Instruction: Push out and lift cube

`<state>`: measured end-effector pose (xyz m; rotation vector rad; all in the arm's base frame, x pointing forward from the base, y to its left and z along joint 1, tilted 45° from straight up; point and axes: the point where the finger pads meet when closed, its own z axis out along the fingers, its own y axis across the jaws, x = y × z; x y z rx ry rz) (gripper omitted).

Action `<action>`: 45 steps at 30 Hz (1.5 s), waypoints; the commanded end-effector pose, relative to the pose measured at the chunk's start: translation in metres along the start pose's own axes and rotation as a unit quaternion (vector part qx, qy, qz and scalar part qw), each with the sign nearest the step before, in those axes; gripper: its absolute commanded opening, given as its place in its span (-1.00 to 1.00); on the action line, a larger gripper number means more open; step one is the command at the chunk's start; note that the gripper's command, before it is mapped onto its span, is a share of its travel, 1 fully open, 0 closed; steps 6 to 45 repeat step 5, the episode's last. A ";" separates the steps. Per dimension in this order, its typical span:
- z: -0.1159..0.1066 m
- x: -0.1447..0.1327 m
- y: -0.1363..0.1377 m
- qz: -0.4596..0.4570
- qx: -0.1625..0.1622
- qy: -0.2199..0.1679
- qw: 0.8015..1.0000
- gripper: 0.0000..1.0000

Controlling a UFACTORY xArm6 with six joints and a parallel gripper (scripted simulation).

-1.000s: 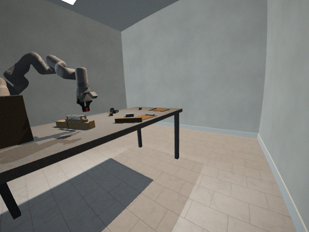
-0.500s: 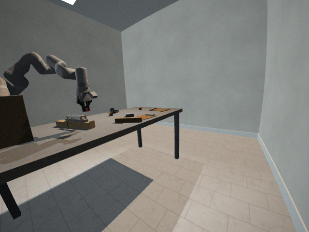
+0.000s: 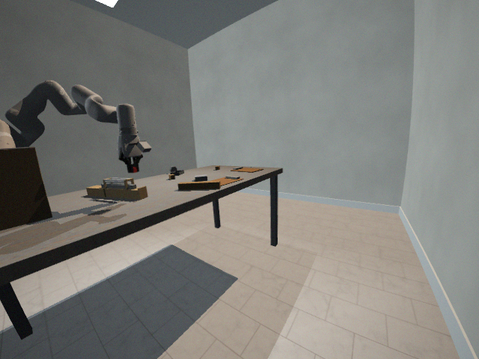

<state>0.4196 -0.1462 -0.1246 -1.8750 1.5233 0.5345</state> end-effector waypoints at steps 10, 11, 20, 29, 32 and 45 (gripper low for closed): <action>-0.002 0.001 -0.001 -0.001 0.001 0.002 1.000 -1.00; -0.002 0.001 -0.001 -0.001 0.001 0.002 1.000 -1.00; -0.002 0.001 -0.001 -0.001 0.001 0.002 1.000 -1.00; -0.002 0.001 -0.001 -0.001 0.001 0.002 1.000 -1.00; -0.002 0.001 -0.001 -0.001 0.001 0.002 1.000 -1.00; -0.002 0.001 -0.001 -0.001 0.001 0.002 1.000 -1.00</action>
